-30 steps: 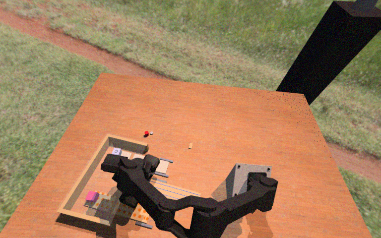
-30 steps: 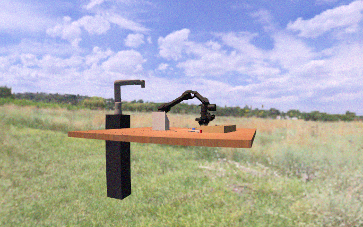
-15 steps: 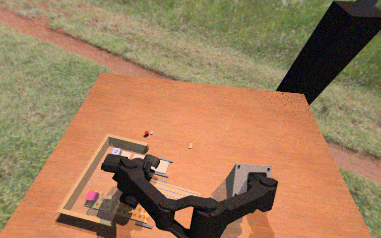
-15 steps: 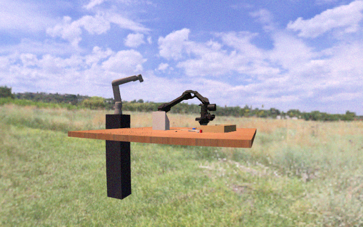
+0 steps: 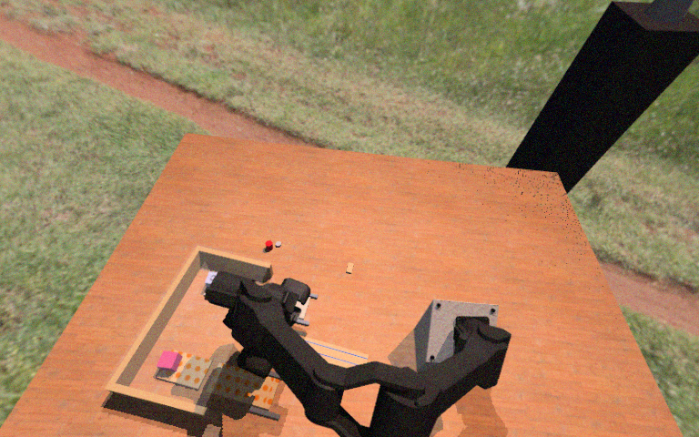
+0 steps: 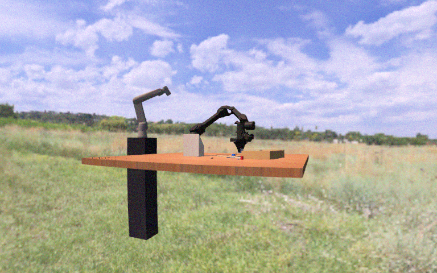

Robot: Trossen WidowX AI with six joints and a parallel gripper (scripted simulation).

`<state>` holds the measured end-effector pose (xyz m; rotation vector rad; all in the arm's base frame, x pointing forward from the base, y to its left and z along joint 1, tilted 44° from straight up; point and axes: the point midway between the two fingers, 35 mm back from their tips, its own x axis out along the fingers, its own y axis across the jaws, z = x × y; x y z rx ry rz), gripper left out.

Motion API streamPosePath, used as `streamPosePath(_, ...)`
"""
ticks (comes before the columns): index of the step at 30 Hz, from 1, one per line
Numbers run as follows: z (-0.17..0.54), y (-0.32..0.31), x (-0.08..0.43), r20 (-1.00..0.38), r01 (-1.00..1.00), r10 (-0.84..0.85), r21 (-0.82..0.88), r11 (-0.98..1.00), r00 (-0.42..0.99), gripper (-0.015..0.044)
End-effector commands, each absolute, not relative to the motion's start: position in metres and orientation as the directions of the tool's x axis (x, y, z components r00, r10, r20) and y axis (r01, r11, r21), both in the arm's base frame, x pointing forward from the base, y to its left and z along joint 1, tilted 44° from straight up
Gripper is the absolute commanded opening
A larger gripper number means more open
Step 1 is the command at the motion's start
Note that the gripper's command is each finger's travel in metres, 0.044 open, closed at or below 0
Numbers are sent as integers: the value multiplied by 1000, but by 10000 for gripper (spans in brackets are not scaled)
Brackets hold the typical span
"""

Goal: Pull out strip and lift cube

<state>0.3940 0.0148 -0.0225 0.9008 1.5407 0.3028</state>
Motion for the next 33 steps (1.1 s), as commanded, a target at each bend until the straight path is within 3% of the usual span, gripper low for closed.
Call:
streamPosePath(1,-14,8,380,-726,361,684,659,660,74,0)
streamPosePath(33,5,-11,303,-726,365,684,657,660,71,0)
